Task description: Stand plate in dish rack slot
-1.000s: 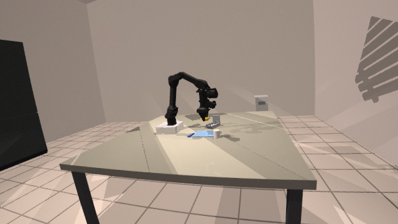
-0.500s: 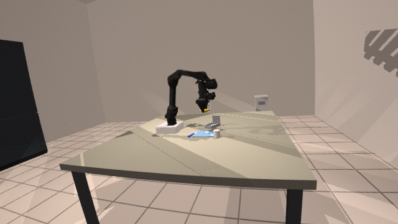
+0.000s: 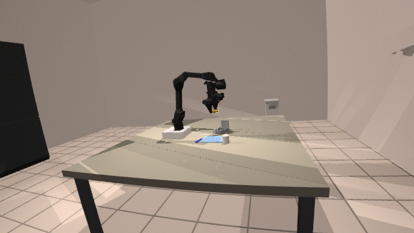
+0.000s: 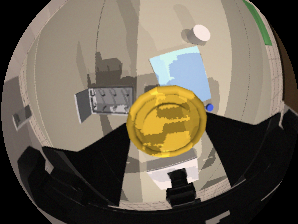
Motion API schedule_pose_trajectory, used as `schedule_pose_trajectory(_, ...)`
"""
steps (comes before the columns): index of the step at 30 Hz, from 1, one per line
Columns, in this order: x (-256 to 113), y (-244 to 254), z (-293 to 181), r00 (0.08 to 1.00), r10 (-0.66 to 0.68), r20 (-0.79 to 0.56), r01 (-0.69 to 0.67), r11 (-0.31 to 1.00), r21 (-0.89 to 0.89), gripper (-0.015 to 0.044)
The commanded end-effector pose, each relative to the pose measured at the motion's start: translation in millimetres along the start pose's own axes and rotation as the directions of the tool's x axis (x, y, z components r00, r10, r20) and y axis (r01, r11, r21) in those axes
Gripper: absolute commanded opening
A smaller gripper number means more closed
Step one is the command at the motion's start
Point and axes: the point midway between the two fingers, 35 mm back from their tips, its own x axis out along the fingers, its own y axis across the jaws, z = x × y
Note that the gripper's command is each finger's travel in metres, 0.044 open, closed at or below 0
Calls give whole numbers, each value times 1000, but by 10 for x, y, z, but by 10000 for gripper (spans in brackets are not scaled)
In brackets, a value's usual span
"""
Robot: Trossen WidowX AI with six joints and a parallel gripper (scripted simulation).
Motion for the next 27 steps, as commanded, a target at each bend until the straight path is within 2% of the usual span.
schedule_pose_trajectory(1, 4, 298, -195, 1000, 3, 0, -3, 990, 138, 0)
schedule_pose_trajectory(4, 8, 396, -268, 1000, 4, 0, -4, 983, 186, 0)
schedule_pose_trajectory(12, 39, 412, -245, 1000, 20, 2, -20, 984, 178, 0)
schedule_pose_trajectory(27, 637, 699, 201, 929, 359, 86, -356, 933, -44, 0)
